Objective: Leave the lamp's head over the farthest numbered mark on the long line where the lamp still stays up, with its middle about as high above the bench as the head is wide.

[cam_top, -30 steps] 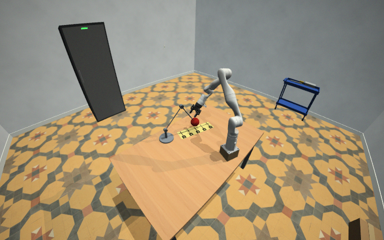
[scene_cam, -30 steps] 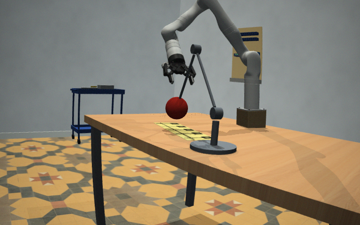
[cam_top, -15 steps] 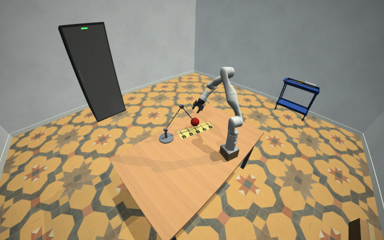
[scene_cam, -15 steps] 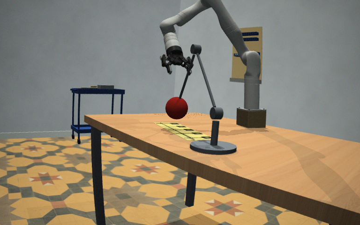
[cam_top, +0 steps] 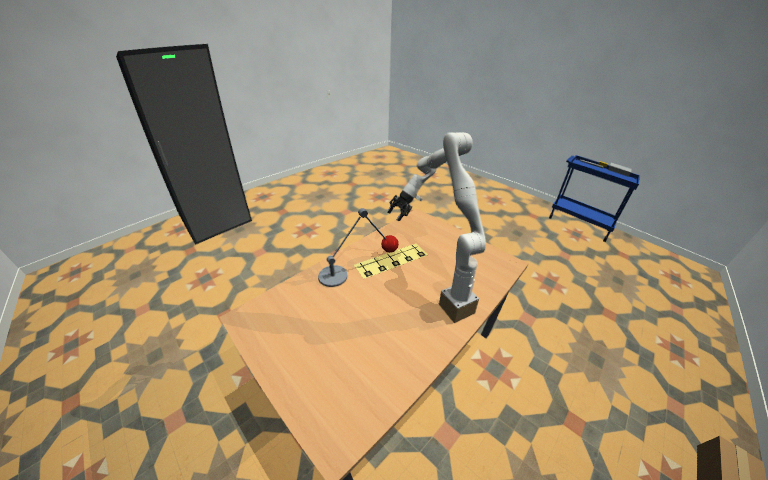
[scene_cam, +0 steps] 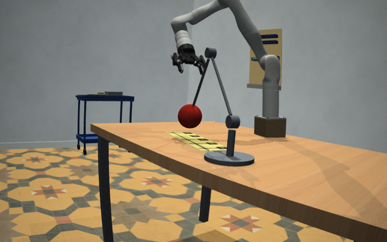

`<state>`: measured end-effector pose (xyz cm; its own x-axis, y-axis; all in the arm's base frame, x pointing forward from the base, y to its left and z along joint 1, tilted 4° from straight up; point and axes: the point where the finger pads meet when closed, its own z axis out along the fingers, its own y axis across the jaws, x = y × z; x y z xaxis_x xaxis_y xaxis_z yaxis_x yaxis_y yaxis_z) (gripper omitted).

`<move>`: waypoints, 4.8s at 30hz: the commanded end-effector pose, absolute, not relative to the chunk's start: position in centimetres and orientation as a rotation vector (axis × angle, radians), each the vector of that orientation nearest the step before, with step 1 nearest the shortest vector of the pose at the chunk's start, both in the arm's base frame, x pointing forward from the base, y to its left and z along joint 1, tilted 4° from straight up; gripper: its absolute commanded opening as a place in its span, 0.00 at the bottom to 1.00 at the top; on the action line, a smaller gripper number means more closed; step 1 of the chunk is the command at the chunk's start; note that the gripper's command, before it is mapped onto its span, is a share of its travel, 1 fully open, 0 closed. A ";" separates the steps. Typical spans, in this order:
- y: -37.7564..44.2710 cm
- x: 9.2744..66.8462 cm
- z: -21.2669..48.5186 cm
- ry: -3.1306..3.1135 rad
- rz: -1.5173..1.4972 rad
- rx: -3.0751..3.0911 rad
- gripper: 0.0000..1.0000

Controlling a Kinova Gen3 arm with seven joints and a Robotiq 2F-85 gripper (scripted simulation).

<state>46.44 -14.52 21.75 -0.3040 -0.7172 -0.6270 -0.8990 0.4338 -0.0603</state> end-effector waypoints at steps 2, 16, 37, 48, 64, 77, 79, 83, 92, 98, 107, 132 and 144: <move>-14.6 46.4 21.8 2.112 0.405 -1.353 1.00; -14.4 46.5 21.6 2.107 0.408 -1.356 1.00; -14.5 46.5 21.8 2.107 0.406 -1.355 1.00; -14.2 46.6 22.0 2.145 0.377 -1.369 1.00; -12.7 47.5 22.6 2.291 0.254 -1.422 1.00; -11.8 48.2 19.3 2.286 0.266 -1.411 1.00; -11.8 48.2 19.3 2.286 0.266 -1.411 1.00; -11.5 48.5 18.5 2.289 0.261 -1.411 1.00; -10.8 49.1 16.8 2.296 0.251 -1.411 1.00; -10.5 49.4 16.0 2.299 0.246 -1.411 1.00; -9.9 50.0 14.2 2.304 0.236 -1.413 1.00; -8.4 50.5 12.4 2.292 0.253 -1.424 1.00; -8.4 50.5 12.4 2.292 0.253 -1.424 1.00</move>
